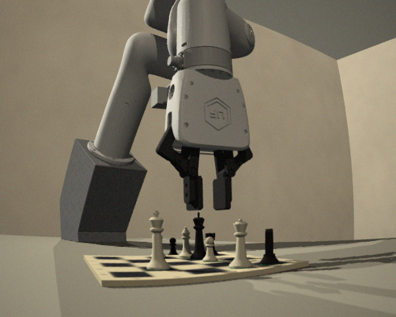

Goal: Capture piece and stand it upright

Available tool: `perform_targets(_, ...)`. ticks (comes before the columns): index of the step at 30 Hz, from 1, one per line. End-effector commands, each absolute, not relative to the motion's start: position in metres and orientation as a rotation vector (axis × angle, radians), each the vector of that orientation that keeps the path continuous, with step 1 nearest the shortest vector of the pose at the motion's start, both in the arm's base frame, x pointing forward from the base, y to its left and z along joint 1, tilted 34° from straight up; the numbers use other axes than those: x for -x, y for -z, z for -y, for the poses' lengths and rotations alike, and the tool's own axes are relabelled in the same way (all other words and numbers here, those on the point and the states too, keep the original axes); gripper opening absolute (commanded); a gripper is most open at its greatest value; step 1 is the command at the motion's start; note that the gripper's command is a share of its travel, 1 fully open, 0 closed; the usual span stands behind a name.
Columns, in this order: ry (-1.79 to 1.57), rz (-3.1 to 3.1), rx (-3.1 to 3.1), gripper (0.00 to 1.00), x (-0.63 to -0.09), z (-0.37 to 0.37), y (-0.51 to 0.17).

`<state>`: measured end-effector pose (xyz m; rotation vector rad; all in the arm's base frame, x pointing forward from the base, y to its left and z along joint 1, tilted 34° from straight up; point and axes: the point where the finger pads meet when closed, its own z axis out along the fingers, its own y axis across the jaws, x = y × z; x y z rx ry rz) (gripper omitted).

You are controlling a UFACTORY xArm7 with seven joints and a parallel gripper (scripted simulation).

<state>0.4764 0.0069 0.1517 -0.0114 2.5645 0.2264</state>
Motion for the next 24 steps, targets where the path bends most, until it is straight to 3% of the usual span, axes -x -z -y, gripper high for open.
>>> perform_targets(1, -0.229, -2.558, 0.011, 0.35, -0.481, -0.008, -0.147)
perform_targets(24, -0.228, -2.558, 0.011, 0.35, -0.492, -0.011, -0.131)
